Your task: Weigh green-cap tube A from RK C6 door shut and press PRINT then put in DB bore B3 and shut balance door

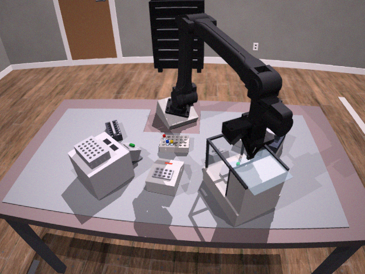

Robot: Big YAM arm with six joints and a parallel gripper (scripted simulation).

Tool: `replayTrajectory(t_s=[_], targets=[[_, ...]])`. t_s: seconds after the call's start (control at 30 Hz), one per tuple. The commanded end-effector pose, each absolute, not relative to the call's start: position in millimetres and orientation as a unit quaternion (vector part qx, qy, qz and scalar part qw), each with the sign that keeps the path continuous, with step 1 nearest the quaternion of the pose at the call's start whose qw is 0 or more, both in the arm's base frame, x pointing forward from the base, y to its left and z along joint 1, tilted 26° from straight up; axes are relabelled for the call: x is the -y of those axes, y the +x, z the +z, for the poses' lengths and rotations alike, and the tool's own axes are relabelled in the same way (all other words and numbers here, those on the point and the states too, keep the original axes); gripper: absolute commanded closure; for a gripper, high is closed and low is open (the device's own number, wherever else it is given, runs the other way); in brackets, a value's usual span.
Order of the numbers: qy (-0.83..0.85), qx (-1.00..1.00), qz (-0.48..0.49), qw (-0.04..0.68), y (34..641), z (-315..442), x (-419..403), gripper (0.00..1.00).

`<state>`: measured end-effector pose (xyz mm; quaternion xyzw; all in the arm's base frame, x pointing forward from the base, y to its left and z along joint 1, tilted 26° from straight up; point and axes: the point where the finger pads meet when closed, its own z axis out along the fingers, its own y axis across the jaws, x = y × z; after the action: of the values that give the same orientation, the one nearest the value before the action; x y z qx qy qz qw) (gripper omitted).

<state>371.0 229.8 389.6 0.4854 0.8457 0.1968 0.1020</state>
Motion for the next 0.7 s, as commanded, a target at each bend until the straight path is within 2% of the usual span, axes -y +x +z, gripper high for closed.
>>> replayTrajectory(t_s=[0.0, 0.4, 0.43, 0.67], targets=[[0.481, -0.840, 0.223, 0.116, 388.1, 415.5, -235.8, 0.94], [0.481, -0.840, 0.223, 0.116, 388.1, 415.5, -235.8, 0.94], [0.482, -0.842, 0.215, 0.110, 370.5, 400.1, -226.2, 0.70], [0.482, -0.842, 0.216, 0.111, 373.2, 406.5, -231.0, 0.70]])
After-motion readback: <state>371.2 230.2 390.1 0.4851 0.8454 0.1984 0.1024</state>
